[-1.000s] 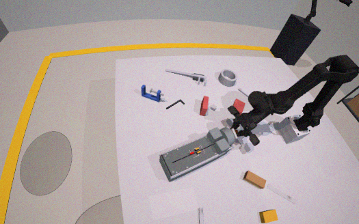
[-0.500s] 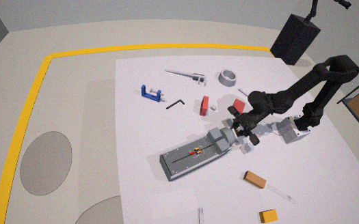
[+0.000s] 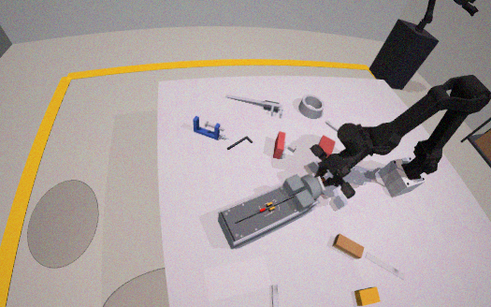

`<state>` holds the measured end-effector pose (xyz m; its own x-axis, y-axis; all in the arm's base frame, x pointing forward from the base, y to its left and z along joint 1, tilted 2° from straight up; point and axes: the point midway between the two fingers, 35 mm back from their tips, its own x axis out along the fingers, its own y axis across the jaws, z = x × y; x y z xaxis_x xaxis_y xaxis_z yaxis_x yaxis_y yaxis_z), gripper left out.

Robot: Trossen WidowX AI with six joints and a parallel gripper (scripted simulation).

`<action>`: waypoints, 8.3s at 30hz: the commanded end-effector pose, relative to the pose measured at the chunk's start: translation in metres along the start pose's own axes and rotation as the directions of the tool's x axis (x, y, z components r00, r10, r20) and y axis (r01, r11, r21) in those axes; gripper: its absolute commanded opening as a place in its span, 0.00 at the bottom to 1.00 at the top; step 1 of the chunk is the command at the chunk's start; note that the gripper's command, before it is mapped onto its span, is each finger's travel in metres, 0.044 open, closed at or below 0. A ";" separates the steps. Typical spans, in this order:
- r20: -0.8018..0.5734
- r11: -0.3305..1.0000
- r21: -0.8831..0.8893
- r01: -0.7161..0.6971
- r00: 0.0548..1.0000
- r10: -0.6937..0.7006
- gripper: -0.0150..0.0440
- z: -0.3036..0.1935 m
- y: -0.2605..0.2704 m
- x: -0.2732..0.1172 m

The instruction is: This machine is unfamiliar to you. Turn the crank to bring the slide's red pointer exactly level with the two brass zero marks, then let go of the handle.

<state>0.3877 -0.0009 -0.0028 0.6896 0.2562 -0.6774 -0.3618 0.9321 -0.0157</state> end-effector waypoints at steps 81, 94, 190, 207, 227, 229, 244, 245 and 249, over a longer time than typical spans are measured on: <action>0.008 1.000 0.002 0.021 1.000 -0.021 0.25 0.040 -0.002 -0.041; 0.008 1.000 0.003 0.020 1.000 -0.020 0.25 0.042 0.013 -0.043; 0.008 1.000 0.005 0.018 1.000 -0.018 0.25 0.034 0.032 -0.035; 0.008 1.000 0.005 0.018 1.000 -0.018 0.25 0.032 0.034 -0.034; 0.008 1.000 0.005 0.018 1.000 -0.018 0.25 0.029 0.038 -0.030; 0.008 1.000 0.005 0.018 1.000 -0.018 0.25 0.028 0.039 -0.029; 0.008 1.000 0.005 0.017 1.000 -0.018 0.25 0.021 0.043 -0.022; 0.008 1.000 0.005 0.017 1.000 -0.017 0.25 0.021 0.043 -0.021; 0.008 1.000 0.006 0.017 1.000 -0.017 0.25 0.018 0.043 -0.018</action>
<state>0.3713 0.0366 0.0294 0.7085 0.2417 -0.6630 -0.3459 0.9379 -0.0276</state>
